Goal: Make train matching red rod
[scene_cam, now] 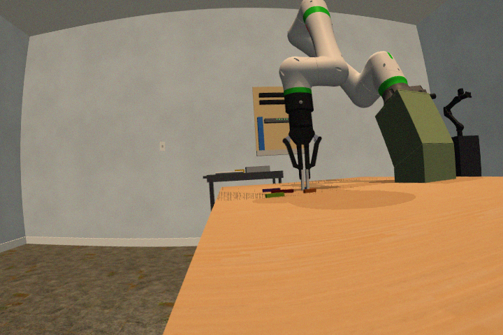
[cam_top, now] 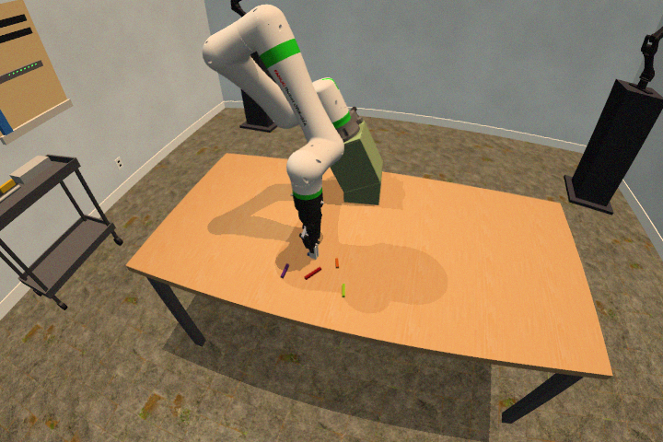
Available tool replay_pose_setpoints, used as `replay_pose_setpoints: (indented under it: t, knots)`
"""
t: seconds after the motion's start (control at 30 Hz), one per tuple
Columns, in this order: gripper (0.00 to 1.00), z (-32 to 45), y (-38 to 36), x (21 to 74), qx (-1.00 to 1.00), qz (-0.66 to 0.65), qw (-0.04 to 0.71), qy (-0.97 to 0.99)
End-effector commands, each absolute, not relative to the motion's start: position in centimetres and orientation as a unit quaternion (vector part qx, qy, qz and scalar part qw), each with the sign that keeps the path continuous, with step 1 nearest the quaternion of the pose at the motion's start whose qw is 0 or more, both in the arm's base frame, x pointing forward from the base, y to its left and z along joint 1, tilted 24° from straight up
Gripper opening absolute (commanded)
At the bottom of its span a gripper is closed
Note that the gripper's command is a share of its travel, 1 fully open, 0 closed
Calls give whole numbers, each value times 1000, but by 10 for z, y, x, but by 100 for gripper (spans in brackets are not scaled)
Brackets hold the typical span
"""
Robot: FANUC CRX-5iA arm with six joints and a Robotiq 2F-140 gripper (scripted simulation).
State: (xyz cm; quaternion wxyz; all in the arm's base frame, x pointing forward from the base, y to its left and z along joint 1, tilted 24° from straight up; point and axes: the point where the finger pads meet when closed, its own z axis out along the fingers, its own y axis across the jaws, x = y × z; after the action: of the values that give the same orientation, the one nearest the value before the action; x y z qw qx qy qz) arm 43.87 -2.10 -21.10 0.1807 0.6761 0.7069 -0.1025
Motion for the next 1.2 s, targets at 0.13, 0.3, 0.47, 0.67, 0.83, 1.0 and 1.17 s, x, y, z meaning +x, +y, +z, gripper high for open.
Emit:
replay_pose_setpoints:
  t: [0.13,0.3,0.47,0.67,0.83,1.0,1.17]
  knots:
    - [3,-211,-21,439,676,-102,181,707]
    - [5,-211,-21,439,676,-102,181,707]
    - [10,-211,-21,439,676,-102,181,707]
    - [12,-211,-21,439,676,-102,181,707]
    - [15,-211,-21,439,676,-102,181,707]
    - [15,-211,-21,439,676,-102,181,707]
    - [15,-209,-20,439,676,-102,181,707]
